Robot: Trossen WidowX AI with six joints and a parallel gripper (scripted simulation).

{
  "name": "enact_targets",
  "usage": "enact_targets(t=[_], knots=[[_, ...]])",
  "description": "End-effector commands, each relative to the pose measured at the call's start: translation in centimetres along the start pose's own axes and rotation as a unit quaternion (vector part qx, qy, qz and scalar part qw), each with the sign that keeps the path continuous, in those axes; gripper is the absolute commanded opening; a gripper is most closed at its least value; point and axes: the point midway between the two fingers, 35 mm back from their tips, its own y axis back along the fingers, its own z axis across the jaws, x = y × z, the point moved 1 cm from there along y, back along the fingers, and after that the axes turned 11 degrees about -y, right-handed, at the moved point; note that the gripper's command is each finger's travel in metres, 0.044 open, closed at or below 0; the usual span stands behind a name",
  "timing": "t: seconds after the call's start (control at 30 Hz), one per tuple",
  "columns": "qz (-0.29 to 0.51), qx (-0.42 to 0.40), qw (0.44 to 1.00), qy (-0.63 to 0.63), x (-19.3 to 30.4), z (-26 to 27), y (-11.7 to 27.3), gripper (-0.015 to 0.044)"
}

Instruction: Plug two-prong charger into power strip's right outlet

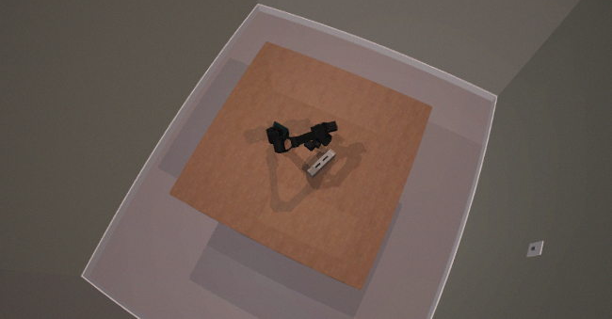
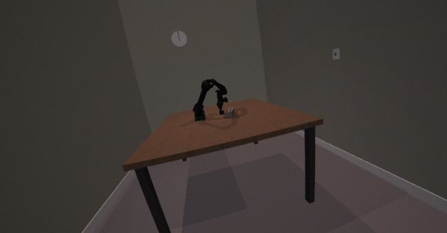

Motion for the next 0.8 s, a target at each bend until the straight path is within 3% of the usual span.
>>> enact_targets(t=[0.0, 0.77], knots=[[-0.002, 0.003, 1.000, 0.003, 0.0, 0.0, -0.6, 0.0440], [-0.002, 0.004, 1.000, 0.003, -0.3, -0.1, -4.2, 0.0440]])
